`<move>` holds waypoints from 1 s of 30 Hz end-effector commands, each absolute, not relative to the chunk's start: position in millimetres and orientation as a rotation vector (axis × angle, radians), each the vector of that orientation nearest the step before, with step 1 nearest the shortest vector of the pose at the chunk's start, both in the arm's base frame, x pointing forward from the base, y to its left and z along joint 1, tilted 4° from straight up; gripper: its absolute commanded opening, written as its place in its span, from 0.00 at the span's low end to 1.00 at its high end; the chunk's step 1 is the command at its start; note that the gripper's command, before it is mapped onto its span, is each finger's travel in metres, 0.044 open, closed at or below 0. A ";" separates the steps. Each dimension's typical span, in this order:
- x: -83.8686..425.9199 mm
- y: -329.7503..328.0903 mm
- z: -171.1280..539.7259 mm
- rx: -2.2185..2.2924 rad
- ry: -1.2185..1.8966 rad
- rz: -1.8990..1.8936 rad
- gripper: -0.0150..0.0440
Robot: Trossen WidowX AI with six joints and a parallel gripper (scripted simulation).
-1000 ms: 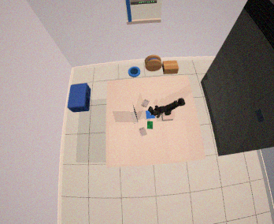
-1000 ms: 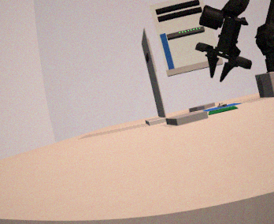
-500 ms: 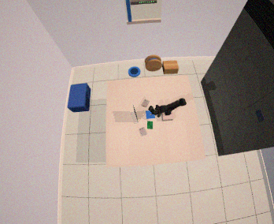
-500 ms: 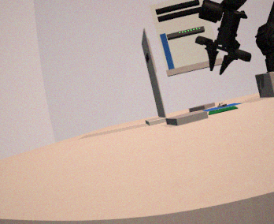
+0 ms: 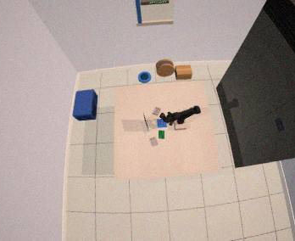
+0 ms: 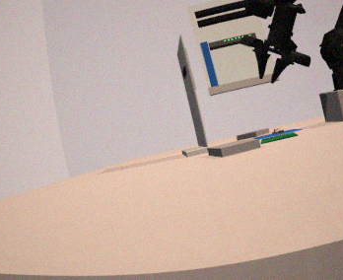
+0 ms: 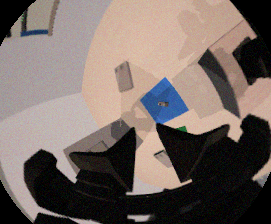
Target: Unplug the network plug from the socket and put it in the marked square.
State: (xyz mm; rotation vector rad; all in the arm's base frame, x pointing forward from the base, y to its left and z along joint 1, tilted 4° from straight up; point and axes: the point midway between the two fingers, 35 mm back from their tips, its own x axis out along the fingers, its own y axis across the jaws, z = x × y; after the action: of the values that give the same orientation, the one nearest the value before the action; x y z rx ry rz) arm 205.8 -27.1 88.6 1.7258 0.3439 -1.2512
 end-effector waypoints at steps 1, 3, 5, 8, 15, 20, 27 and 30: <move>207.4 -27.0 100.8 1.723 0.353 -1.247 0.52; 207.8 -27.4 107.1 1.723 0.353 -1.247 0.52; 208.2 -27.8 113.3 1.723 0.353 -1.247 0.52; 208.4 -28.3 122.7 1.722 0.353 -1.247 0.52; 207.4 -29.8 144.6 1.721 0.353 -1.247 0.52; 205.5 -31.0 160.1 1.721 0.353 -1.246 0.52; 203.0 -32.1 173.8 1.720 0.353 -1.247 0.56; 203.0 -32.1 173.8 1.720 0.353 -1.247 0.70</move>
State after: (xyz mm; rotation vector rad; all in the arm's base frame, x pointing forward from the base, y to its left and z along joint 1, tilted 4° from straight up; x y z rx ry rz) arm 203.7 -32.8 172.4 1.7237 0.3419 -1.2492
